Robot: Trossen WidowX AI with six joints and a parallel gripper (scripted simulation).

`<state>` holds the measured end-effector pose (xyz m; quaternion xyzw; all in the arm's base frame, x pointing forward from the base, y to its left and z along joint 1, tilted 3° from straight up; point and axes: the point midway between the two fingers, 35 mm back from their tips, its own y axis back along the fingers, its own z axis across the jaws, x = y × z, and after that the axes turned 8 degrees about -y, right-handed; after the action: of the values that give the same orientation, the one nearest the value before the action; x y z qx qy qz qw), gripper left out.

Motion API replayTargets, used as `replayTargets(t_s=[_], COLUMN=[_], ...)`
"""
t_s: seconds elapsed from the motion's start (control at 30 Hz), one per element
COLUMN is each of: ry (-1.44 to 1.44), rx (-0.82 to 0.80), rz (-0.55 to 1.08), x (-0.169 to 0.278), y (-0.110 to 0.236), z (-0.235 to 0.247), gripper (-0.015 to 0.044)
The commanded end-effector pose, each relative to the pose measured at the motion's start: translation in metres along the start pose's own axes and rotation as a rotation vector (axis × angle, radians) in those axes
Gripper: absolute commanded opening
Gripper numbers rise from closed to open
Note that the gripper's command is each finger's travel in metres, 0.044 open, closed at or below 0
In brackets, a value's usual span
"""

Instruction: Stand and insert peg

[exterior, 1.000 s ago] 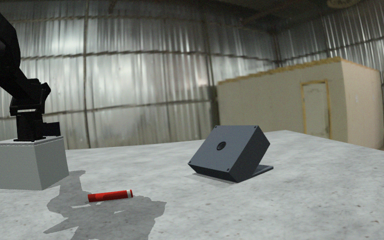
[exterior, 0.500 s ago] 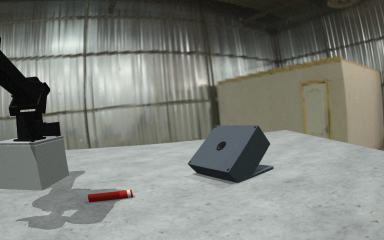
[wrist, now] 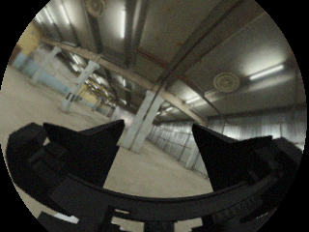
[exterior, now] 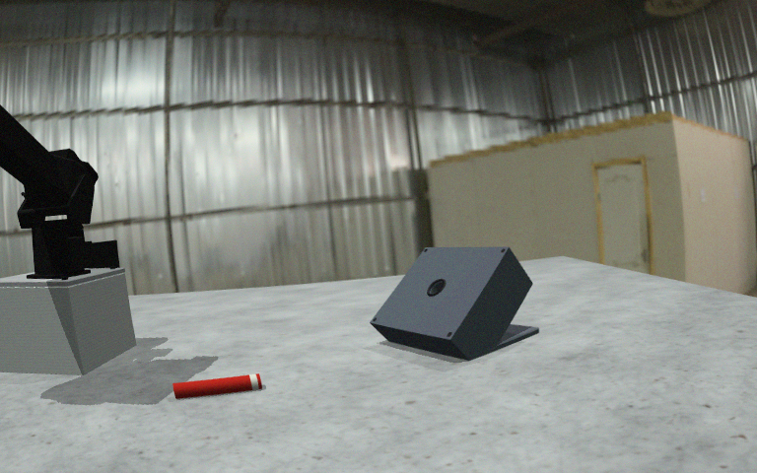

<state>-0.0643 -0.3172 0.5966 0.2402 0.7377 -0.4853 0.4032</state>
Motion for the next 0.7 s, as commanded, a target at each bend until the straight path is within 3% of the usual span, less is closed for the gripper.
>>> replayTargets(t_s=[0.0,0.3,0.67], ry=[-0.072,-0.200,-0.279], rx=[0.094,0.299,0.451], rz=[-0.043,-0.147,-0.298], x=[-0.006,-0.018,-0.038], y=[-0.009,-0.012,0.013], z=[-0.044,-0.136,-0.214], gripper=[0.0440,0.0440,0.0440])
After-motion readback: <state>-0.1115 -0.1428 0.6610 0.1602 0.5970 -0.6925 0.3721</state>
